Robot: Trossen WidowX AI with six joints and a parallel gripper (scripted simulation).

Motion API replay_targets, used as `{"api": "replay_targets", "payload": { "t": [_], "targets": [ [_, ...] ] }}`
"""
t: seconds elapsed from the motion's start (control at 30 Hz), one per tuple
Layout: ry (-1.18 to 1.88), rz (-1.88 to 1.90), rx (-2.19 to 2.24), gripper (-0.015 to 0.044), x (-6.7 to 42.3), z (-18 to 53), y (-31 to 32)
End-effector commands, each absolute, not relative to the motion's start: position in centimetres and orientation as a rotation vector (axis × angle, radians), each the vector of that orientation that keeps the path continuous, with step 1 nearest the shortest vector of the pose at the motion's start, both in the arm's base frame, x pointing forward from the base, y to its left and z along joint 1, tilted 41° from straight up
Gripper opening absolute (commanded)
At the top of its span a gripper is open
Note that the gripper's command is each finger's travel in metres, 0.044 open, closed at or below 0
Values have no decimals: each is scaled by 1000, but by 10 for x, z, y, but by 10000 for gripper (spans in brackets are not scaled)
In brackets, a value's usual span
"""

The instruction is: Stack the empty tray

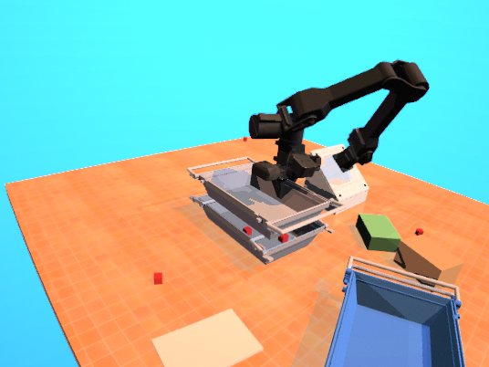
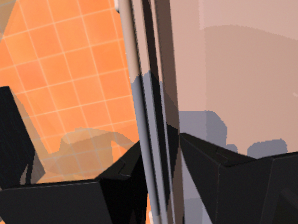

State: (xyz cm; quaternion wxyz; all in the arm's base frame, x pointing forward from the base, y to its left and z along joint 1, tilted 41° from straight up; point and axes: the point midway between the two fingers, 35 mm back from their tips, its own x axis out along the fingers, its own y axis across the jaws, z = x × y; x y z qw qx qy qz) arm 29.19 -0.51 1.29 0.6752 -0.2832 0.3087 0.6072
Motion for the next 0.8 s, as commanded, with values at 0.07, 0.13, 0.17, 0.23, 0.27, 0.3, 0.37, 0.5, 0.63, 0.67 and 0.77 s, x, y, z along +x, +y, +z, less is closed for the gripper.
{"api": "replay_targets", "payload": {
  "t": [0.07,0.13,0.17,0.23,0.27,0.3,0.37,0.5,0.63,0.67,0.77],
  "targets": [
    [701,1372,-631,205,289,11,-4],
    [701,1372,-631,235,289,11,-4],
    [701,1372,-631,249,289,11,-4],
    [701,1372,-631,279,289,11,-4],
    [701,1372,-631,293,289,11,-4],
    [701,1372,-631,308,289,11,-4],
    [701,1372,-631,337,289,11,-4],
    [701,1372,-631,396,289,11,-4],
    [697,1370,-632,440,290,12,-4],
    [697,1370,-632,440,290,12,-4],
    [697,1370,-632,440,290,12,-4]
  ]
}}
